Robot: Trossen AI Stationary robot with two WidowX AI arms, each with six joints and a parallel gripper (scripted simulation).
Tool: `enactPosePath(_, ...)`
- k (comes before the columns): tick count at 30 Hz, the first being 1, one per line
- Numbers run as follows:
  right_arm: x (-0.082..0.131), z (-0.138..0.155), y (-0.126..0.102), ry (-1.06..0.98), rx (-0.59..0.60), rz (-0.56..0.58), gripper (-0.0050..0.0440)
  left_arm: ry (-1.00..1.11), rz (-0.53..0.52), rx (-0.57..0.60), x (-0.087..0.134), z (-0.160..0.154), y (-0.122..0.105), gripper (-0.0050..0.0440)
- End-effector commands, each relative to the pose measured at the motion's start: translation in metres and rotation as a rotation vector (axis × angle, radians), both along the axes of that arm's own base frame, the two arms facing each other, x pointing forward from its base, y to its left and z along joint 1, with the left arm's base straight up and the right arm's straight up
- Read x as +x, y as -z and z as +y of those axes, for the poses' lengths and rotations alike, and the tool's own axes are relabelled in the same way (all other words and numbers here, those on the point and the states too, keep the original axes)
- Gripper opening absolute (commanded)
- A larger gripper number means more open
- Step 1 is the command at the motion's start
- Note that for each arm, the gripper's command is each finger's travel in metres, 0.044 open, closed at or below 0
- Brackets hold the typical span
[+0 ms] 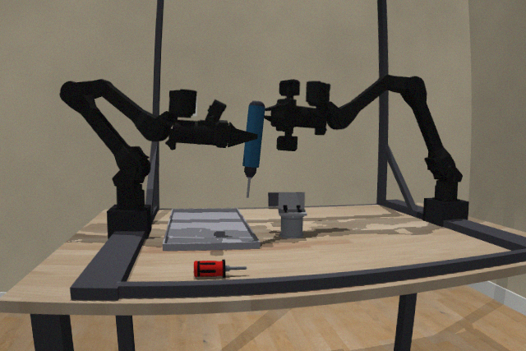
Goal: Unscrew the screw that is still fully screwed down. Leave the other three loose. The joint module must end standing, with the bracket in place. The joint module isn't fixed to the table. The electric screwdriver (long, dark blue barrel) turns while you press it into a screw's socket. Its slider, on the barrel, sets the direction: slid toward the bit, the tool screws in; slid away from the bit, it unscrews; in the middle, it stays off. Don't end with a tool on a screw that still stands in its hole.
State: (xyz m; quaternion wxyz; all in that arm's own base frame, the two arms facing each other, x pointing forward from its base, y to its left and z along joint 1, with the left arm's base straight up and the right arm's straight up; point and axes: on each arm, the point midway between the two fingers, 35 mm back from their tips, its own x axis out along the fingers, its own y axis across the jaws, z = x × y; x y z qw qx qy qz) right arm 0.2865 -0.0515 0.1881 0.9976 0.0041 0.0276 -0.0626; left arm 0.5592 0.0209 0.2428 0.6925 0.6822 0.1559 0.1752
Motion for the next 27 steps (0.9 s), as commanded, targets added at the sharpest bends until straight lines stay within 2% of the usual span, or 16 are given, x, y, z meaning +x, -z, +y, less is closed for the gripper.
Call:
enactPosePath(1,0.002,0.0,-0.023,-0.003,-0.015,-0.062,0.0163,-0.004,-0.075,-0.01,-0.018,-0.006,-0.036,0.006)
enactPosePath(3,0.002,0.0,-0.023,-0.003,-0.015,-0.062,0.0163,-0.004,-0.074,-0.01,-0.021,-0.007,-0.035,0.0108)
enactPosePath(5,0.002,0.0,-0.023,-0.003,-0.015,-0.062,0.0163,-0.004,-0.074,-0.01,-0.021,-0.007,-0.035,0.0108)
enactPosePath(12,0.002,0.0,-0.023,-0.003,-0.015,-0.062,0.0163,-0.004,-0.07,-0.009,-0.055,-0.025,-0.031,0.0276)
enactPosePath(17,0.002,0.0,-0.023,-0.003,-0.015,-0.062,0.0163,0.028,-0.077,-0.071,-0.05,-0.025,-0.01,0.0385)
enactPosePath(20,0.002,0.0,-0.023,-0.003,-0.015,-0.062,0.0163,0.064,-0.087,-0.162,-0.047,-0.023,0.02,0.0385)
enactPosePath(22,0.002,0.0,-0.023,-0.003,-0.015,-0.062,0.0163,0.064,-0.087,-0.162,-0.047,-0.023,0.02,0.0385)
enactPosePath(27,0.002,0.0,-0.023,-0.003,-0.015,-0.062,0.0163,0.132,-0.123,-0.346,-0.05,-0.023,0.06,0.0385)
